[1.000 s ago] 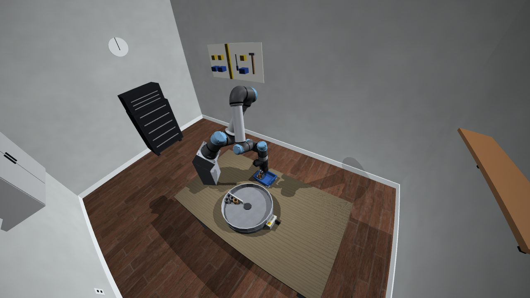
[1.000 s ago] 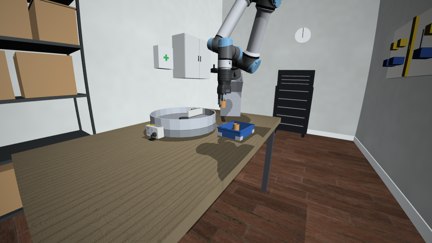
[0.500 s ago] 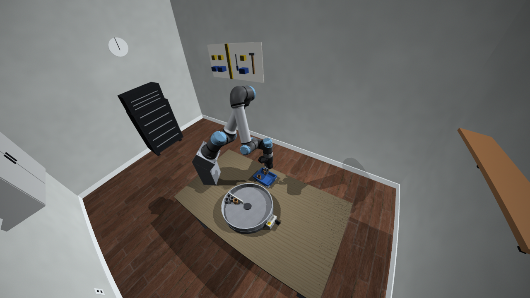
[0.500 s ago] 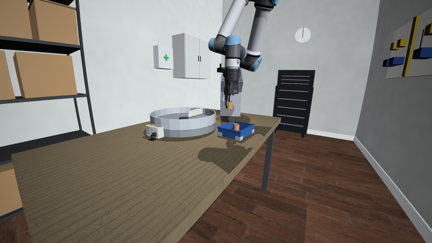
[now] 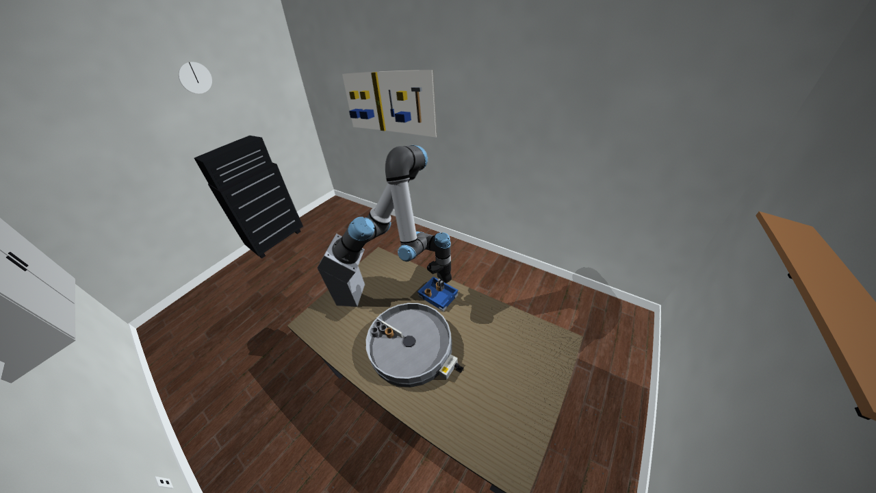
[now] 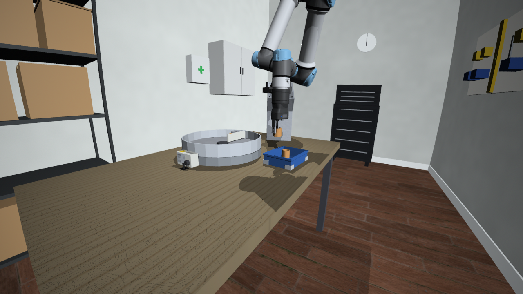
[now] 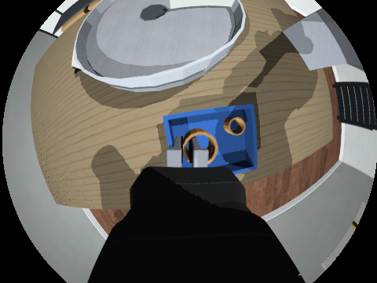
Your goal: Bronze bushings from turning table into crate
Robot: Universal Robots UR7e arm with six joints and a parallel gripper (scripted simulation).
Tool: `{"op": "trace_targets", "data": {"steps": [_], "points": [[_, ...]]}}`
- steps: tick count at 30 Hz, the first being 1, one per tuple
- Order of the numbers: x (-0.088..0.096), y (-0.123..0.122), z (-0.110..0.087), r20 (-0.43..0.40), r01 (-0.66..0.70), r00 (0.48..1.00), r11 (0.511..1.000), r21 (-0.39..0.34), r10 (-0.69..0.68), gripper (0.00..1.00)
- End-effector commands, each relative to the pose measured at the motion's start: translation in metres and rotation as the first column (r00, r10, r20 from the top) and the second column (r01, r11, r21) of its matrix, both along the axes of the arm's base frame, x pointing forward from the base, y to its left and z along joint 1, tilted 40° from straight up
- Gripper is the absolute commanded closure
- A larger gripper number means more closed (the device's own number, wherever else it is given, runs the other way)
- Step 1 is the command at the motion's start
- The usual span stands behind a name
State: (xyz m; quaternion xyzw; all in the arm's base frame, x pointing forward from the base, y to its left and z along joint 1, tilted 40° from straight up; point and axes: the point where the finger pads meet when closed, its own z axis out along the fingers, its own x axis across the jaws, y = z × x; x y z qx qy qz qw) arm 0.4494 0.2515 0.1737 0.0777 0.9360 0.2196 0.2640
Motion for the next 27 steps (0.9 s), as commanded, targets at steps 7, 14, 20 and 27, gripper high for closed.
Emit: {"op": "trace_targets", "data": {"steps": [7, 14, 20, 27], "points": [[0.008, 0.005, -0.010, 0.002, 0.001, 1.000, 1.000, 0.001, -0.001, 1.00], [0.013, 0.008, -0.017, 0.002, 0.001, 1.000, 1.000, 0.001, -0.001, 1.00], [0.013, 0.008, -0.017, 0.002, 0.001, 1.000, 1.000, 0.001, -0.001, 1.00], [0.025, 0.017, -0.034, 0.000, 0.003, 1.000, 1.000, 0.001, -0.003, 1.00]]}}
